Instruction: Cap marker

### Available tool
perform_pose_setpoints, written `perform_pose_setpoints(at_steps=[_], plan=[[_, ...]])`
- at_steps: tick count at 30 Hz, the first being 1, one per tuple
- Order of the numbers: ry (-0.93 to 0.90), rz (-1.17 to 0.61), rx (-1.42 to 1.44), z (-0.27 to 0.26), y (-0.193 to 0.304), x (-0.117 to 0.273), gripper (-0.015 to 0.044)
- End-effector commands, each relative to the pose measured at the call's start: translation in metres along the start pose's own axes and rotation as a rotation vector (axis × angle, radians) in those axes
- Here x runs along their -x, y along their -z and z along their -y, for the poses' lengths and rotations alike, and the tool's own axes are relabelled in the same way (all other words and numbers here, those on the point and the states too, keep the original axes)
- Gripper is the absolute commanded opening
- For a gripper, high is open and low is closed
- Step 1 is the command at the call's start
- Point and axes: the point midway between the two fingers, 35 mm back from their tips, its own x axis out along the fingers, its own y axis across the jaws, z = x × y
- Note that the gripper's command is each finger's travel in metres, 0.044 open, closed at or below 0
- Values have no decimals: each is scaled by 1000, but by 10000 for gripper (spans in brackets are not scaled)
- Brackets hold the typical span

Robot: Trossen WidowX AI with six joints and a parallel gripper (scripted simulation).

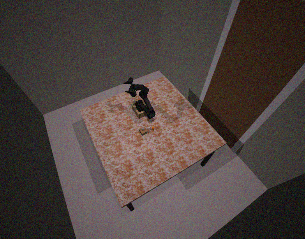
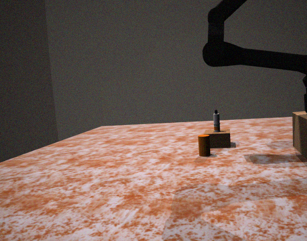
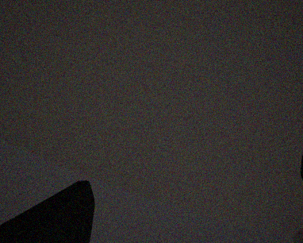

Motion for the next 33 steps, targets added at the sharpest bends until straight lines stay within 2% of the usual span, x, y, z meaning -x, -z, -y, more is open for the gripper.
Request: perform_pose_setpoints(at_steps=[1,6,11,16,21,25,29,33], plan=[[3,-3,-19,-1,0,0,374],[84,-35,-523,-22,-1,-3,243],[178,17,-1096,-37,-17,-19,241],[243,167,-1646,-34,-41,-44,241],[243,419,-2138,-8,-70,-70,241],[184,685,-2453,30,-90,-85,241],[43,1002,-2696,78,-108,-91,241],[-180,1339,-2842,133,-121,-84,241]])
